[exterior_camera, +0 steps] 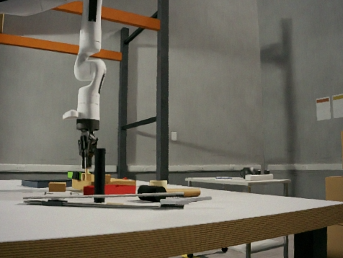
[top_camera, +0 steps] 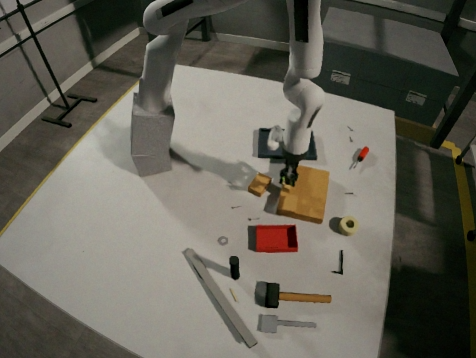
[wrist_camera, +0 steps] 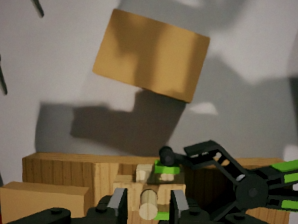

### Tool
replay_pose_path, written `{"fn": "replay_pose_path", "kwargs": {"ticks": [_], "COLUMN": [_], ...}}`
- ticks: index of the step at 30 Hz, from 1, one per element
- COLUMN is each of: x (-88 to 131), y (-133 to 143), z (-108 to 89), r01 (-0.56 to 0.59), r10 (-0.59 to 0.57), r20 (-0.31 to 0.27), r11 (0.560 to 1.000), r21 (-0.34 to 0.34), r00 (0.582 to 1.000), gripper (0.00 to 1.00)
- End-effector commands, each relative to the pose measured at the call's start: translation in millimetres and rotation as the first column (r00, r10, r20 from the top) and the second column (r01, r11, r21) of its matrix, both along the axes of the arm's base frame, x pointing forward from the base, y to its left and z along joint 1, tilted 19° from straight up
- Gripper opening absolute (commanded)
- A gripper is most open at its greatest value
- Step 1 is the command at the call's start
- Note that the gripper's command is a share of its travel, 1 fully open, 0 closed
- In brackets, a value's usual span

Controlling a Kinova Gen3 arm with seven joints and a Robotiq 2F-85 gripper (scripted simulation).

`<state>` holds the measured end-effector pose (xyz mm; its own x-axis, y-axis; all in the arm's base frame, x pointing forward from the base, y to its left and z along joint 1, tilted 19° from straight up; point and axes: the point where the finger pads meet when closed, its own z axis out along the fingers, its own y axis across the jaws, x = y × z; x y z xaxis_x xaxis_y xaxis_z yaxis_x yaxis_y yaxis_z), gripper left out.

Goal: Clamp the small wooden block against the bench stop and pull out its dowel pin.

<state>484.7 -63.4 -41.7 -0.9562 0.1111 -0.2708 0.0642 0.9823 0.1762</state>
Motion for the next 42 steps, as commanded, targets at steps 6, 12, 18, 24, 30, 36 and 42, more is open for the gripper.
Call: {"fn": "replay_pose_path", "kwargs": {"ticks": [6, 12, 18, 24, 30, 36, 42], "x": [2.1, 2.5, 2.8, 2.8, 2.8, 2.8, 2.8], "y": [0.4, 0.7, 0.8, 0.8, 0.8, 0.8, 0.8], "z": [-4.8, -6.2, -7.2, -7.4, -7.4, -7.4, -7.4], "r01": [0.001, 0.001, 0.001, 0.001, 0.001, 0.001, 0.001], "r10": [-0.001, -0.001, -0.001, -0.001, -0.001, -0.001, -0.001], "r20": [0.002, 0.002, 0.002, 0.002, 0.002, 0.002, 0.002], "r11": [1.000, 1.000, 1.000, 1.000, 1.000, 1.000, 1.000], "r21": [-0.001, -0.001, -0.001, -0.001, -0.001, -0.001, -0.001], "r00": [1.000, 1.000, 1.000, 1.000, 1.000, 1.000, 1.000], "gripper": [0.34, 0.34, 0.34, 0.34, 0.34, 0.34, 0.34]}}
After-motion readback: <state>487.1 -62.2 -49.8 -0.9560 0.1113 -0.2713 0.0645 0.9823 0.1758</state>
